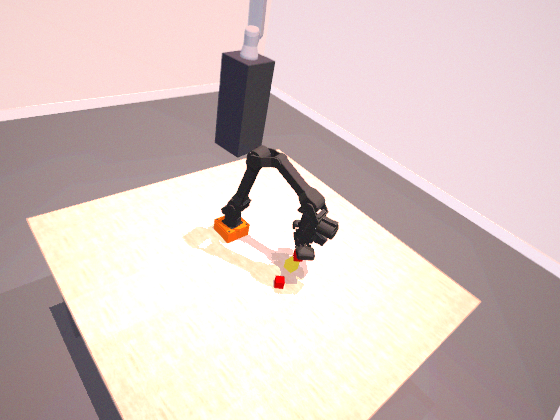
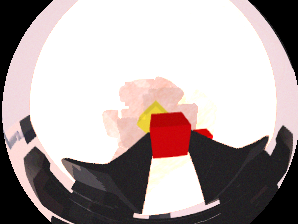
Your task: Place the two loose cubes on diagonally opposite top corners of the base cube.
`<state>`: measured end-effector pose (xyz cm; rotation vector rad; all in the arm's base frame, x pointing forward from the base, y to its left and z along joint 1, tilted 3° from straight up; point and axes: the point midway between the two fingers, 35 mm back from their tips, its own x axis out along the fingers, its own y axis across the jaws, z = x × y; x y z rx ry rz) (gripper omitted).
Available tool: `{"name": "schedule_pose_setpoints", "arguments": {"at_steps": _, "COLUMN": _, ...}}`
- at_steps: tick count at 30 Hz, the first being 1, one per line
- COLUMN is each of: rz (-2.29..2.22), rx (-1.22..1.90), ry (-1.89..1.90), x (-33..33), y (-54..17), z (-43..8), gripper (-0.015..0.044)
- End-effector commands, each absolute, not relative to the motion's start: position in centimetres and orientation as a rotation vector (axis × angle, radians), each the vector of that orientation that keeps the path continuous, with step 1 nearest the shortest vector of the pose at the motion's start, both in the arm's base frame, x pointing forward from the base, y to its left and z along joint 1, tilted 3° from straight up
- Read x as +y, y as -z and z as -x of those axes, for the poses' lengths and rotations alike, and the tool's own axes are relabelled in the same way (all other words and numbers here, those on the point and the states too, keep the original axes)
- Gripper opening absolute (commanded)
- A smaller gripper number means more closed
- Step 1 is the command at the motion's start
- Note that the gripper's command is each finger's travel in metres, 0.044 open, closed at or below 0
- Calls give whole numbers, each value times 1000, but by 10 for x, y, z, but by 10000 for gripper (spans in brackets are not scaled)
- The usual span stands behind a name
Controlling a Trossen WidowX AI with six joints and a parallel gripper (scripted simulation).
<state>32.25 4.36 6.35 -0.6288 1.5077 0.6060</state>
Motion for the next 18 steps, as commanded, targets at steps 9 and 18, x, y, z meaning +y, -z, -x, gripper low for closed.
{"name": "schedule_pose_setpoints", "arguments": {"at_steps": 9, "rz": 600, "rx": 1509, "ry": -579, "x": 56, "y": -62, "z": -318, "gripper": 105}}
{"name": "schedule_pose_setpoints", "arguments": {"at_steps": 18, "rz": 599, "rx": 1509, "ry": -578, "x": 56, "y": -54, "z": -318, "gripper": 105}}
